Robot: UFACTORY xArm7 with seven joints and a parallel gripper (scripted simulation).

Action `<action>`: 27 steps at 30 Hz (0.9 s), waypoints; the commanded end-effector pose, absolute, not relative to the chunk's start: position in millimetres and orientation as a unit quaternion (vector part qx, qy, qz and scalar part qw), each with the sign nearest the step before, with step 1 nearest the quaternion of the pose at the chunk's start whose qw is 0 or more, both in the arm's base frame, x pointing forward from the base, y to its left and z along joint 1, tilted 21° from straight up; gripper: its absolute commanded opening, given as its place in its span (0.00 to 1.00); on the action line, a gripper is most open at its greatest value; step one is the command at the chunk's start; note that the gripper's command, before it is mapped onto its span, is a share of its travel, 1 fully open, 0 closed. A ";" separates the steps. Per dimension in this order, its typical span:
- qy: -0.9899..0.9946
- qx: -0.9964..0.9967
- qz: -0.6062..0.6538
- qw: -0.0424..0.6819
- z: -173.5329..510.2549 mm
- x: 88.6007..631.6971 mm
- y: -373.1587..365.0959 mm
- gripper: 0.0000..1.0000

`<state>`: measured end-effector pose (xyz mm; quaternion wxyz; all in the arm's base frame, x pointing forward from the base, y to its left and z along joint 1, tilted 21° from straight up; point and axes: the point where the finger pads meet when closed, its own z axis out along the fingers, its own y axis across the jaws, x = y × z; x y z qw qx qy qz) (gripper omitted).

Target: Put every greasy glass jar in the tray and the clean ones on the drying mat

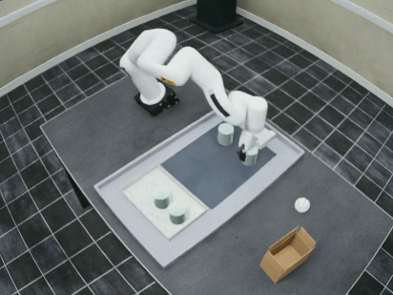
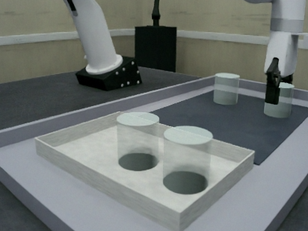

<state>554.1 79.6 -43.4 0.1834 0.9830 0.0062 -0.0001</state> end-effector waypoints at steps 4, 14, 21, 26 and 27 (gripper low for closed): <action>0.007 0.983 0.002 0.182 -41.5 555.9 81.4 0.92; 0.007 0.983 0.002 0.182 -41.5 555.9 81.4 0.92; 0.007 0.983 0.002 0.182 -41.5 555.9 81.4 0.88; 0.007 0.983 0.002 0.182 -41.5 555.9 81.4 0.88; 0.007 0.983 0.002 0.182 -41.5 555.9 81.4 0.88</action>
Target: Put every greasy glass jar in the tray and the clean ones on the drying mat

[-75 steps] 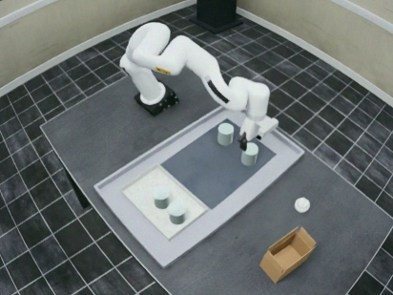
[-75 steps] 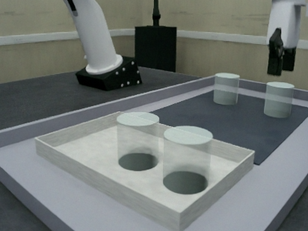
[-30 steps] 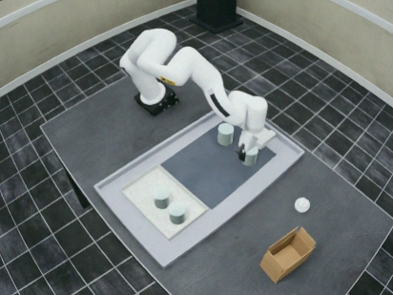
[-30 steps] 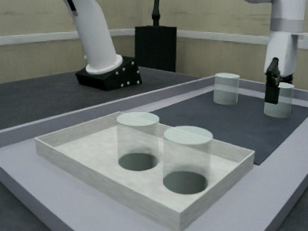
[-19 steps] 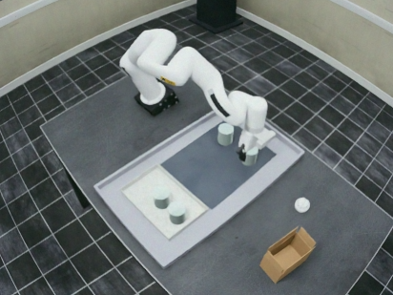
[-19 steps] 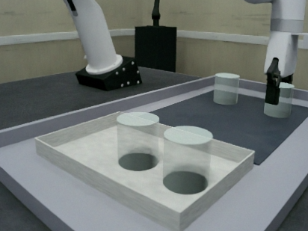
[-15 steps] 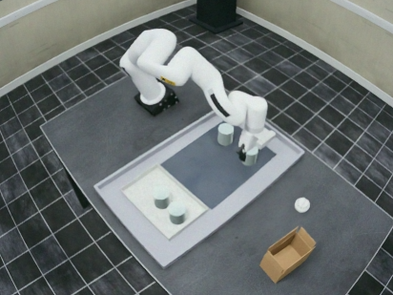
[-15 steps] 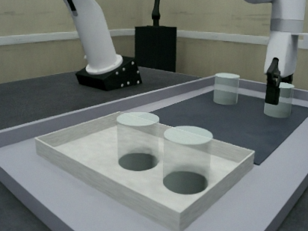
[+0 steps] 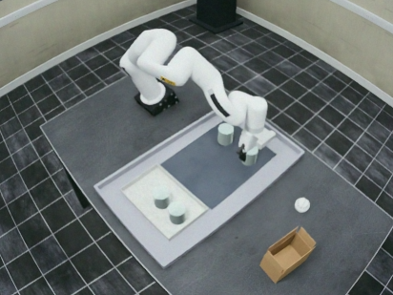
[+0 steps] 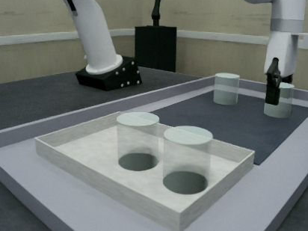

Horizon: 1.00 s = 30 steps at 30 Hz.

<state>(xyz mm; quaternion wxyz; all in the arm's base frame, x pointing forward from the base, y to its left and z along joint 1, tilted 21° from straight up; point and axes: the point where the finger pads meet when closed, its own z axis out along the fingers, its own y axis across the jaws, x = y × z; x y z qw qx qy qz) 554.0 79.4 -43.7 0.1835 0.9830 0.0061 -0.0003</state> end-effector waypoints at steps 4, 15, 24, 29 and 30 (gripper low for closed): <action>0.007 0.983 0.002 0.182 -41.5 555.9 81.4 0.88; 0.007 0.983 0.002 0.182 -41.5 555.9 81.4 0.85; 0.007 0.983 0.002 0.182 -41.5 555.9 81.4 0.85; 0.007 0.983 0.002 0.182 -41.5 555.9 81.4 0.82; 0.007 0.983 0.002 0.182 -41.5 555.9 81.4 0.82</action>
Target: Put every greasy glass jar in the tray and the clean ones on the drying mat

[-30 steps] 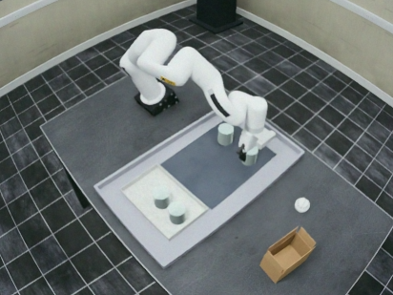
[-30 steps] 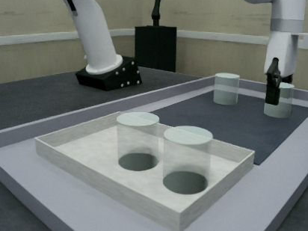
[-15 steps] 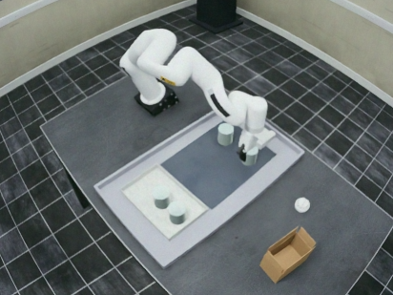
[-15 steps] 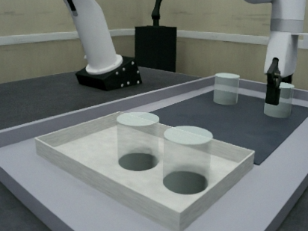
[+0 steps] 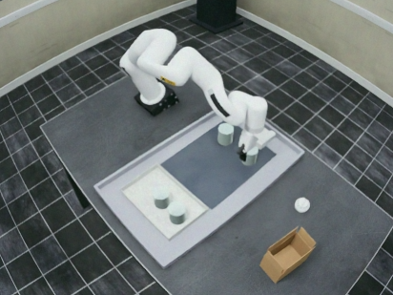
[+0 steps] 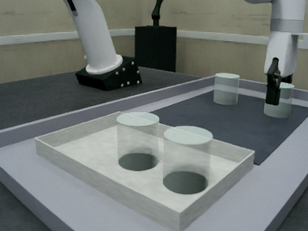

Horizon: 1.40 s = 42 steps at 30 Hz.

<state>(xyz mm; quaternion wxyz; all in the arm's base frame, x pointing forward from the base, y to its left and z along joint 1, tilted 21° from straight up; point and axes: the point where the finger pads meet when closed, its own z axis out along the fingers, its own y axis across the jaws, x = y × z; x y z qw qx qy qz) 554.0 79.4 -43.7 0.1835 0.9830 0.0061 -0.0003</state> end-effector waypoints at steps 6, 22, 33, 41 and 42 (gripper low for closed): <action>0.007 0.983 0.002 0.182 -41.5 555.9 81.4 0.82; 0.007 0.983 0.002 0.182 -41.5 555.9 81.4 0.79; 0.007 0.983 0.002 0.182 -41.5 555.9 81.4 0.76; 0.007 0.983 0.002 0.182 -41.5 555.9 81.4 0.76; 0.007 0.983 0.002 0.182 -41.5 555.9 81.4 0.76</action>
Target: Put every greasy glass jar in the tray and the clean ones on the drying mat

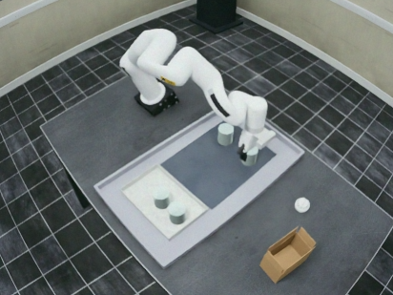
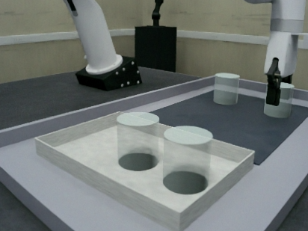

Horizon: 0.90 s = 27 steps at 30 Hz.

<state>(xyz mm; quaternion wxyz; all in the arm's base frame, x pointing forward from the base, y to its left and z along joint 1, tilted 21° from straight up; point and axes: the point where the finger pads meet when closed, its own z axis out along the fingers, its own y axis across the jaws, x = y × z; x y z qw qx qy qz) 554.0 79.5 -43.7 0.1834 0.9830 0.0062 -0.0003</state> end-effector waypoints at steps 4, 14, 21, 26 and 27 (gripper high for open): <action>0.007 0.983 0.002 0.182 -41.5 555.9 81.4 0.73; 0.007 0.983 0.002 0.182 -41.5 555.9 81.4 0.73; 0.007 0.983 0.002 0.182 -41.5 555.9 81.4 0.70; 0.007 0.983 0.002 0.182 -41.5 555.9 81.4 0.70; 0.007 0.983 0.002 0.182 -41.5 555.9 81.4 0.70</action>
